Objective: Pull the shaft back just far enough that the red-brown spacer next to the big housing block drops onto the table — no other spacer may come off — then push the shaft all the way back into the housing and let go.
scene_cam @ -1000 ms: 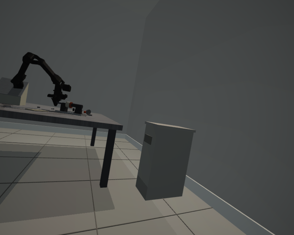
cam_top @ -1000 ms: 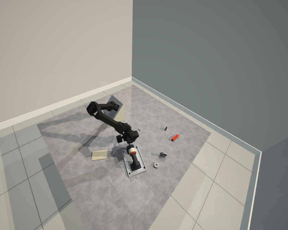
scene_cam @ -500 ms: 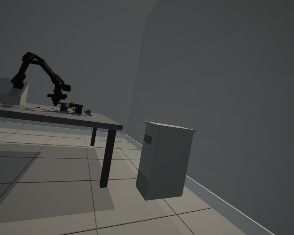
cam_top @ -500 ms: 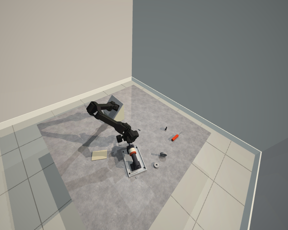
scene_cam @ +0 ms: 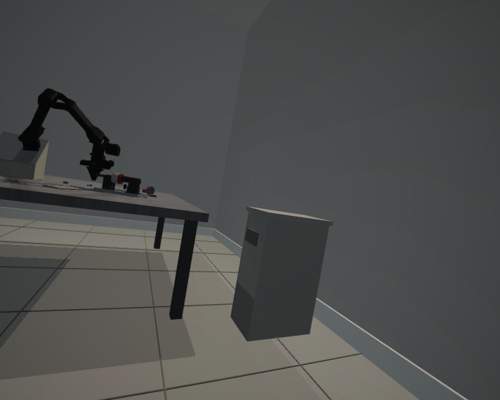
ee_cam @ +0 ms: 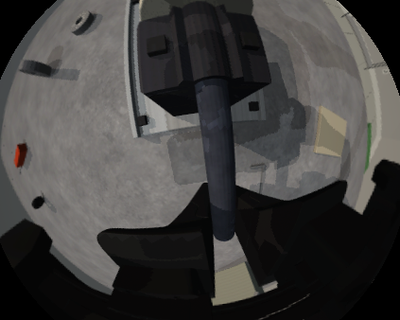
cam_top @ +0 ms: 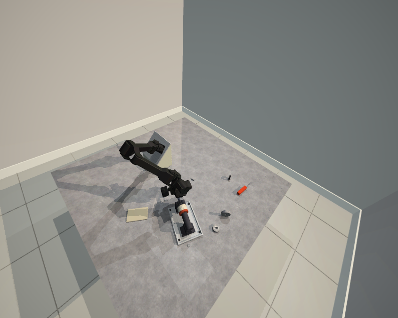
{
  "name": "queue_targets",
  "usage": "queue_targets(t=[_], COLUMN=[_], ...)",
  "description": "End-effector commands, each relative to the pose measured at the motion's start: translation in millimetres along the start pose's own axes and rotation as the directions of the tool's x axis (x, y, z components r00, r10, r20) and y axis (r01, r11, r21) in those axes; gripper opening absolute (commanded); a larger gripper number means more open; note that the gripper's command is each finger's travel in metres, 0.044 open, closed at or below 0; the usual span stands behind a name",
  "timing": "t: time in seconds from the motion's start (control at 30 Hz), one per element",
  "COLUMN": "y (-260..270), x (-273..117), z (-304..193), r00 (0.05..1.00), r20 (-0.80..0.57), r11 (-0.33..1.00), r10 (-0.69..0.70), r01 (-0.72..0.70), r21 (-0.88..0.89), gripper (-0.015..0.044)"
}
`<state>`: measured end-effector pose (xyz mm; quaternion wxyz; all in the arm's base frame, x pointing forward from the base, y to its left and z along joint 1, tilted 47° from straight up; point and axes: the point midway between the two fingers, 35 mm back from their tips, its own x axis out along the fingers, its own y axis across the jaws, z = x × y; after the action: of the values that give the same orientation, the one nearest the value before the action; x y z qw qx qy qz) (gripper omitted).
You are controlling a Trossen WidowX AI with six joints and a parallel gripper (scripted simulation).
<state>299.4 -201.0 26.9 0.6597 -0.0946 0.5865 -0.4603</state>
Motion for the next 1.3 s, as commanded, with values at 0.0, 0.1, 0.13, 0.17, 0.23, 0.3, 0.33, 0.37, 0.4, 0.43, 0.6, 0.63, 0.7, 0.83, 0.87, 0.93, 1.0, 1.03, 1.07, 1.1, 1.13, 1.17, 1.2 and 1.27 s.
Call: queue_targets(t=[0.0, 0.1, 0.13, 0.17, 0.23, 0.3, 0.33, 0.37, 0.4, 0.43, 0.6, 0.63, 0.7, 0.83, 0.87, 0.93, 1.0, 1.03, 1.07, 1.1, 1.13, 1.17, 1.2, 1.27], y=[-0.4, -0.4, -0.4, -0.4, -0.4, -0.4, -0.4, -0.4, -0.4, -0.4, -0.4, -0.4, -0.4, -0.4, -0.3, -0.3, -0.3, -0.3, -0.3, -0.3, -0.3, -0.3, -0.3, -0.3], x=[0.0, 0.0, 0.0, 0.0, 0.0, 0.0, 0.0, 0.0, 0.0, 0.0, 0.0, 0.0, 0.0, 0.0, 0.0, 0.0, 0.0, 0.0, 0.0, 0.0, 0.0, 0.0, 0.0, 0.0], z=[-1.6, -1.9, -2.0, -2.1, -2.3, -2.6, -2.7, -2.8, -2.9, -3.0, -3.6, -3.7, -3.9, -4.4, -4.5, -4.7, -4.9, -5.0, -5.1, -5.3, -5.4, -5.5, -5.6, -5.8], r00=[1.000, 1.000, 1.000, 1.000, 1.000, 1.000, 1.000, 1.000, 1.000, 1.000, 1.000, 1.000, 1.000, 1.000, 1.000, 1.000, 1.000, 1.000, 1.000, 1.000, 1.000, 1.000, 1.000, 1.000], r20=[-0.002, -0.002, -0.002, -0.002, -0.002, -0.002, -0.002, -0.002, -0.002, -0.002, -0.002, -0.002, -0.002, -0.002, -0.002, -0.002, -0.002, -0.002, -0.002, -0.002, -0.002, -0.002, -0.002, -0.002], r11=[1.000, 1.000, 1.000, 1.000, 1.000, 1.000, 1.000, 1.000, 1.000, 1.000, 1.000, 1.000, 1.000, 1.000, 1.000, 1.000, 1.000, 1.000, 1.000, 1.000, 1.000, 1.000, 1.000, 1.000], r10=[-0.002, -0.002, -0.002, -0.002, -0.002, -0.002, -0.002, -0.002, -0.002, -0.002, -0.002, -0.002, -0.002, -0.002, -0.002, -0.002, -0.002, -0.002, -0.002, -0.002, -0.002, -0.002, -0.002, -0.002], r01=[0.002, 0.002, 0.002, 0.002, 0.002, 0.002, 0.002, 0.002, 0.002, 0.002, 0.002, 0.002, 0.002, 0.002, 0.002, 0.002, 0.002, 0.002, 0.002, 0.002, 0.002, 0.002, 0.002, 0.002], r21=[0.002, 0.002, 0.002, 0.002, 0.002, 0.002, 0.002, 0.002, 0.002, 0.002, 0.002, 0.002, 0.002, 0.002, 0.002, 0.002, 0.002, 0.002, 0.002, 0.002, 0.002, 0.002, 0.002, 0.002], gripper=[0.0000, 0.0000, 0.0000, 0.0000, 0.0000, 0.0000, 0.0000, 0.0000, 0.0000, 0.0000, 0.0000, 0.0000, 0.0000, 0.0000, 0.0000, 0.0000, 0.0000, 0.0000, 0.0000, 0.0000, 0.0000, 0.0000, 0.0000, 0.0000])
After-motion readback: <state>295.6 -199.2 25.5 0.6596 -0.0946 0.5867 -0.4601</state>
